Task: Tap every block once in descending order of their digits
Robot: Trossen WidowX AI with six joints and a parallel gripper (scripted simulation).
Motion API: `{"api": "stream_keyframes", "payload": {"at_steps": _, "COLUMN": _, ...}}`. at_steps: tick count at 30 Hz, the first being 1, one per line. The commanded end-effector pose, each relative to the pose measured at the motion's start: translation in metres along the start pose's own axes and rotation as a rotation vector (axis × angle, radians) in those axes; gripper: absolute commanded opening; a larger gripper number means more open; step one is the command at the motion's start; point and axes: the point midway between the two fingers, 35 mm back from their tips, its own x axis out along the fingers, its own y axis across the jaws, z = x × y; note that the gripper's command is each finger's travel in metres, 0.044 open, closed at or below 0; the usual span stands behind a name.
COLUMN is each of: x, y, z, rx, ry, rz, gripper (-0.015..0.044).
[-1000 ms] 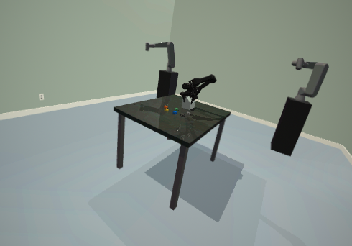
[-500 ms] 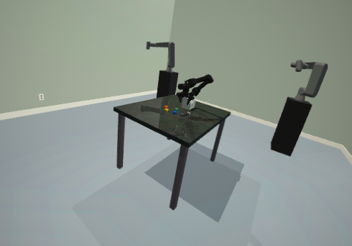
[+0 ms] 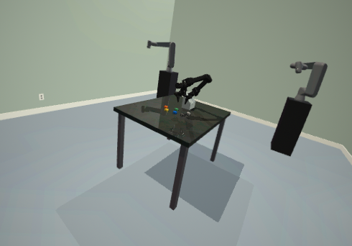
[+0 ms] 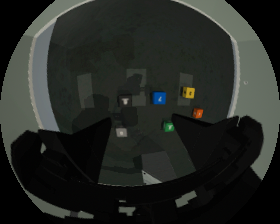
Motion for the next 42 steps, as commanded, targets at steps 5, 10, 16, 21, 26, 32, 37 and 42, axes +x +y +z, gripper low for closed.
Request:
{"api": "stream_keyframes", "payload": {"at_steps": 5, "x": 0.002, "y": -0.06, "z": 0.0, "rx": 0.024, "ry": 0.008, "rz": -0.004, "gripper": 0.04}}
{"api": "stream_keyframes", "payload": {"at_steps": 10, "x": 0.002, "y": -0.06, "z": 0.0, "rx": 0.024, "ry": 0.008, "rz": -0.004, "gripper": 0.04}}
{"api": "stream_keyframes", "payload": {"at_steps": 16, "x": 0.002, "y": -0.06, "z": 0.0, "rx": 0.024, "ry": 0.008, "rz": -0.004, "gripper": 0.04}}
{"api": "stream_keyframes", "payload": {"at_steps": 21, "x": 0.002, "y": -0.06, "z": 0.0, "rx": 0.024, "ry": 0.008, "rz": -0.004, "gripper": 0.04}}
{"api": "stream_keyframes", "payload": {"at_steps": 26, "x": 0.001, "y": -0.069, "z": 0.004, "rx": 0.024, "ry": 0.008, "rz": -0.006, "gripper": 0.04}}
{"api": "stream_keyframes", "payload": {"at_steps": 32, "x": 0.0, "y": -0.152, "z": 0.023, "rx": 0.023, "ry": 0.006, "rz": -0.009, "gripper": 0.04}}
{"api": "stream_keyframes", "payload": {"at_steps": 37, "x": 0.001, "y": -0.162, "z": 0.024, "rx": 0.023, "ry": 0.006, "rz": -0.009, "gripper": 0.04}}
{"api": "stream_keyframes", "payload": {"at_steps": 42, "x": 0.001, "y": -0.162, "z": 0.024, "rx": 0.023, "ry": 0.006, "rz": -0.009, "gripper": 0.04}}
